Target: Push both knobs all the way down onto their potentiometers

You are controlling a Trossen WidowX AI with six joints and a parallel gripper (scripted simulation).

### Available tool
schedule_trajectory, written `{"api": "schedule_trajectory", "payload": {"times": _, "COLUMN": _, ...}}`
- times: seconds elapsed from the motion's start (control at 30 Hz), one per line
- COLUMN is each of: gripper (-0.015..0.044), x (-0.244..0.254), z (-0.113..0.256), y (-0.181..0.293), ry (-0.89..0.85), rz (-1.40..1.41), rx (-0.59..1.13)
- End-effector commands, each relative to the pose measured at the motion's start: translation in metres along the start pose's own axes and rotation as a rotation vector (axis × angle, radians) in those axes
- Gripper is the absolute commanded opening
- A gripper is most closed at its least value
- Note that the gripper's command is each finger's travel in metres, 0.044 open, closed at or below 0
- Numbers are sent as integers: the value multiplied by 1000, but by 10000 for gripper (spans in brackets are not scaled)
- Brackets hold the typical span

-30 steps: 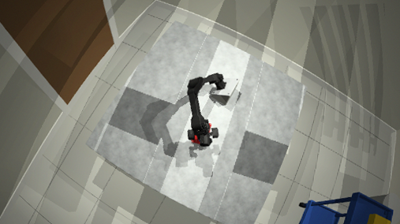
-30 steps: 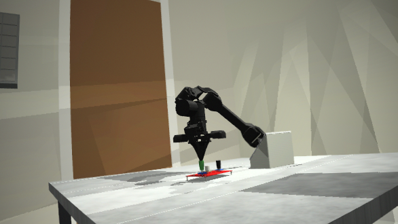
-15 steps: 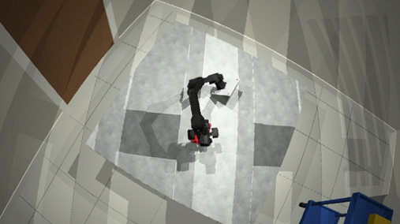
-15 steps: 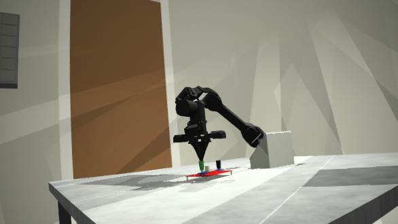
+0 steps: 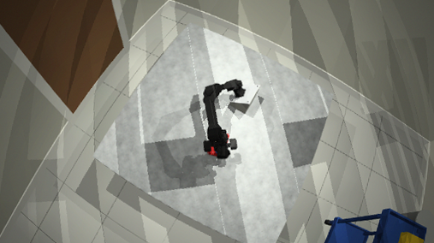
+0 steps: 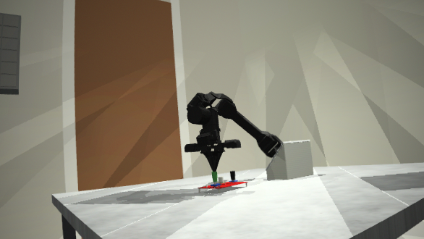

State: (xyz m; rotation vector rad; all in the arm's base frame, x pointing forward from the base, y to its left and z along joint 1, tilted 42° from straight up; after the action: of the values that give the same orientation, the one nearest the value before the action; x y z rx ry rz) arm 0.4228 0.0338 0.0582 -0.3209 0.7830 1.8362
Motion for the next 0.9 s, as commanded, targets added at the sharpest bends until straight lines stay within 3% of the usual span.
{"api": "schedule_trajectory", "payload": {"times": 0.0, "gripper": 0, "x": -3, "z": -6, "y": 0, "ry": 0, "rz": -4, "rx": 4}}
{"api": "schedule_trajectory", "payload": {"times": 0.87, "gripper": 0, "x": -3, "z": -9, "y": 0, "ry": 0, "rz": -4, "rx": 4}}
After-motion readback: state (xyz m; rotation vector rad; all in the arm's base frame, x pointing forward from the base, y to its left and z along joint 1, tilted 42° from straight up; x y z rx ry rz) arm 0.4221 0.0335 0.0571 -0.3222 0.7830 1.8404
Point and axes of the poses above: the point midway between the two fingers, 35 mm back from their tips, its own z axis back along the fingers, its own x axis across the jaws, y = z × x, the point moved 10 cm from there along z, back along the fingers, and after that the axes turned 1 degree about -z, right-handed, at the moved point
